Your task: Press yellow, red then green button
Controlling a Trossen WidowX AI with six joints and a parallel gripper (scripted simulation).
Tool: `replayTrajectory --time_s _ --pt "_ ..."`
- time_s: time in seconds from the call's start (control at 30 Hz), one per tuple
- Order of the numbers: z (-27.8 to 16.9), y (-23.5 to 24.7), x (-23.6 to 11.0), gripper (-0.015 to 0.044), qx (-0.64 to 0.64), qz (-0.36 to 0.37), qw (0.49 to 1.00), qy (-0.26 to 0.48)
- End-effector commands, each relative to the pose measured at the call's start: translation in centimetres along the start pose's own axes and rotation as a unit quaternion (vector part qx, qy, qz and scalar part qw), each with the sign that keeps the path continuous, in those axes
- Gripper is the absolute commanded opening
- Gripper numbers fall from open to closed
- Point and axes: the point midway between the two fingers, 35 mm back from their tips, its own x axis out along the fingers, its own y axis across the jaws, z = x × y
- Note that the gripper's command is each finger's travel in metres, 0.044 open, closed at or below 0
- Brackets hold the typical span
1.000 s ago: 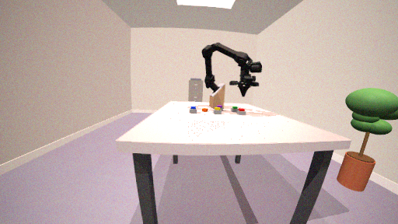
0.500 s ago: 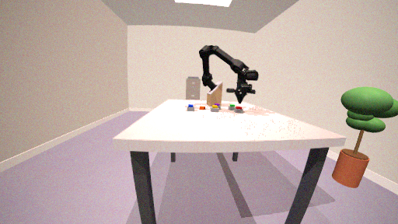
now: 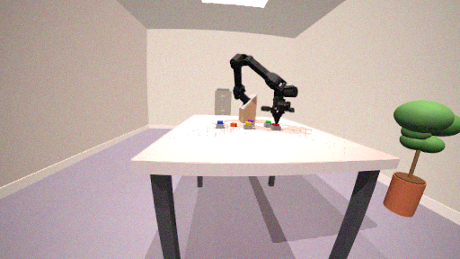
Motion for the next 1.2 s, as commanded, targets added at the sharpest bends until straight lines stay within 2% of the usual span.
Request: replayTrajectory --time_s 0.0,0.7,0.83,0.97,1.1,1.17 --pt "-0.3 -0.1 0.4 0.0020 -0.006 -0.004 1.000 0.003" --pt "-0.3 -0.1 0.4 0.0020 -0.006 -0.004 1.000 0.003" --pt "-0.3 0.0 -2.6 0.0020 -0.006 -0.003 1.000 0.003" --pt "-0.2 0.0 -3.2 0.0020 -0.006 -0.003 1.000 0.003" --pt "-0.2 0.1 -8.7 0.0020 -0.006 -0.002 1.000 0.003" --pt "-0.2 0.0 -9.0 0.0020 -0.006 -0.002 1.000 0.003"
